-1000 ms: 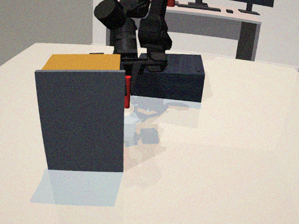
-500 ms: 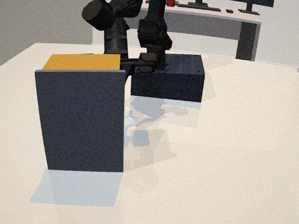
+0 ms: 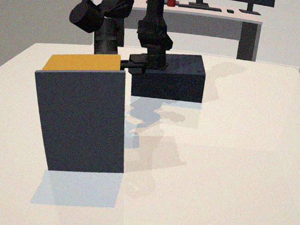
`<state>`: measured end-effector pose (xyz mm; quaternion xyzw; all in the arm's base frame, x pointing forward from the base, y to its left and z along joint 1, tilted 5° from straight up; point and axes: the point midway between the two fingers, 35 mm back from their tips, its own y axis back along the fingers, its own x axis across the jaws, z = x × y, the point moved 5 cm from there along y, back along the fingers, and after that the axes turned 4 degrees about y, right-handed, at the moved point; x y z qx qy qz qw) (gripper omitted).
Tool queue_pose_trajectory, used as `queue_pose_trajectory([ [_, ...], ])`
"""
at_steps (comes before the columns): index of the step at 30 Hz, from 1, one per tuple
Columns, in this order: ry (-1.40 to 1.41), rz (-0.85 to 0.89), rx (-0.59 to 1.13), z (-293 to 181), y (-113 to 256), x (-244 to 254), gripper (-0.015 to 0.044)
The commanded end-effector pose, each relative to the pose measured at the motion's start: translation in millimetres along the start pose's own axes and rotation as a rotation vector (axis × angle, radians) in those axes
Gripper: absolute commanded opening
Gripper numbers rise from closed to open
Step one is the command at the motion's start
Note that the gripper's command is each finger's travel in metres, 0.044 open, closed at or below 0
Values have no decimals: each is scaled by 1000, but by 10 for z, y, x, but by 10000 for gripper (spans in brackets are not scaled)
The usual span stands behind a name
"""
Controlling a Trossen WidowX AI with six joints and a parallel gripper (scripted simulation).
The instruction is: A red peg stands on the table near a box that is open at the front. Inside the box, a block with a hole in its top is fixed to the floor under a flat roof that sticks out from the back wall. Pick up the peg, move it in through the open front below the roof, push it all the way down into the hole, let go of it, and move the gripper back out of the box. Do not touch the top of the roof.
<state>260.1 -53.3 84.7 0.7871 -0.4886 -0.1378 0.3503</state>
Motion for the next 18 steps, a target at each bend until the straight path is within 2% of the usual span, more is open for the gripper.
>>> queue_pose_trajectory([
  [1,7,-2,7,-11,-9,80,0],
  [18,6,3,16,54,-57,394,0],
])
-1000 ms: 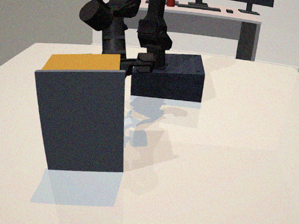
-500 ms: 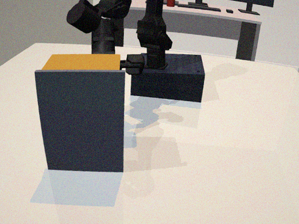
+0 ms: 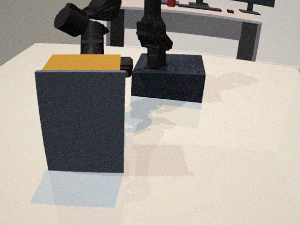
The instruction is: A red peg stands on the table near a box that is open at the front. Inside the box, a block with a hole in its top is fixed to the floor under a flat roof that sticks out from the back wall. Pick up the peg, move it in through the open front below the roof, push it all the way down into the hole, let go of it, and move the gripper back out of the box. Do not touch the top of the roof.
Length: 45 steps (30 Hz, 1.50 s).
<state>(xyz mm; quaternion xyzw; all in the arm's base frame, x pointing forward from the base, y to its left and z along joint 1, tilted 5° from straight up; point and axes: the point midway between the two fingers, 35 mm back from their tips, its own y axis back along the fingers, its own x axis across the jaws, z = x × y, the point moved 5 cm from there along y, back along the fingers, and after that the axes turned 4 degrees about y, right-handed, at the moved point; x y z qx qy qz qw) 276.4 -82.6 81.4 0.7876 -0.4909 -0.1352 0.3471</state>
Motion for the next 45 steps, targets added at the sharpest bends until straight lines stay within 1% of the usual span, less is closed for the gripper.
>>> queue_pose_trajectory([
  [1,6,-1,8,4,-9,84,0],
  [5,6,0,10,4,-28,128,0],
  [18,6,1,14,-202,-275,200,0],
  [45,6,1,15,-303,-386,160,0],
])
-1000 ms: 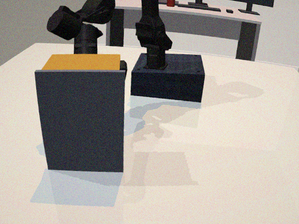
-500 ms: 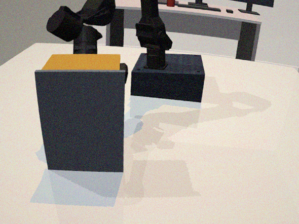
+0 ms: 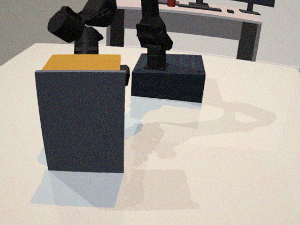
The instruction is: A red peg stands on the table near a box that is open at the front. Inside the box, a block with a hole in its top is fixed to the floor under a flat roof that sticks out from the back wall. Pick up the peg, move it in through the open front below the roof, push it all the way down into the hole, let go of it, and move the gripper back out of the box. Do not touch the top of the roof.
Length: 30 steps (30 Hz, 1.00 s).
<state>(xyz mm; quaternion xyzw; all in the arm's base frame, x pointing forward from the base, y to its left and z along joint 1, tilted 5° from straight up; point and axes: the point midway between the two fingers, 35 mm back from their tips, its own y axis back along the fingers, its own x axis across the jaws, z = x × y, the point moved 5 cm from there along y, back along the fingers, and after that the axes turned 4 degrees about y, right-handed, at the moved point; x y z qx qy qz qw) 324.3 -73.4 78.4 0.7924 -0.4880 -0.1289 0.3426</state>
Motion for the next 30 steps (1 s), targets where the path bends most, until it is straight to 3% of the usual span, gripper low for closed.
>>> queue_pose_trajectory([
  [1,-3,7,0,-25,-19,13,0],
  [30,-3,7,1,-126,-135,20,0],
])
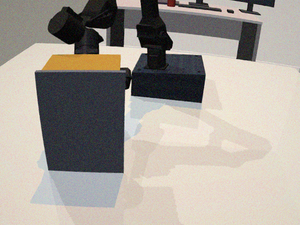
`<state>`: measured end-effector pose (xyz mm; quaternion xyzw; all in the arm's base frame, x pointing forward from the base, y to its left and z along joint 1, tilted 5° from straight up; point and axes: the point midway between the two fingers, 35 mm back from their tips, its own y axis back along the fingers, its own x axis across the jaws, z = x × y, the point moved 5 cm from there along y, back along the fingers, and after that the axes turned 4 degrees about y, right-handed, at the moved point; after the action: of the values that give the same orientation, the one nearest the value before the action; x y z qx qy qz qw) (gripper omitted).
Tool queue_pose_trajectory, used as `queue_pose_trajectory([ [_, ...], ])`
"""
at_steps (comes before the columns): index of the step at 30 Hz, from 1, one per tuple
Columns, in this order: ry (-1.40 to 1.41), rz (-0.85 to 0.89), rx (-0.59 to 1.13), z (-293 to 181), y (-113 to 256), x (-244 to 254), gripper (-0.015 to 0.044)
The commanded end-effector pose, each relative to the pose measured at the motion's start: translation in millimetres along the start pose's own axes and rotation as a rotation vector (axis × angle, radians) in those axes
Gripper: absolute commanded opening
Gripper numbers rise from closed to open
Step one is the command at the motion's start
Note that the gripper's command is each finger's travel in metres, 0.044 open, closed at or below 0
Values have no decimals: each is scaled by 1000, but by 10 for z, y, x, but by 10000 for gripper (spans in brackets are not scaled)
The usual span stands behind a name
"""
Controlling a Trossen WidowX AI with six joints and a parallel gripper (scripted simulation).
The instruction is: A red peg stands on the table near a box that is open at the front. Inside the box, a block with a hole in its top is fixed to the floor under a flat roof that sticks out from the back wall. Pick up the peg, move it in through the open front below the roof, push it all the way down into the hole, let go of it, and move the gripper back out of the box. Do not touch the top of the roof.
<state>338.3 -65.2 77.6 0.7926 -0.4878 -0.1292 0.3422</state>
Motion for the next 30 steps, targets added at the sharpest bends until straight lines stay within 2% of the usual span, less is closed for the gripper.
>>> queue_pose_trajectory([
  [1,-2,8,1,-25,-14,23,0],
  [30,-2,9,2,-83,-83,85,0],
])
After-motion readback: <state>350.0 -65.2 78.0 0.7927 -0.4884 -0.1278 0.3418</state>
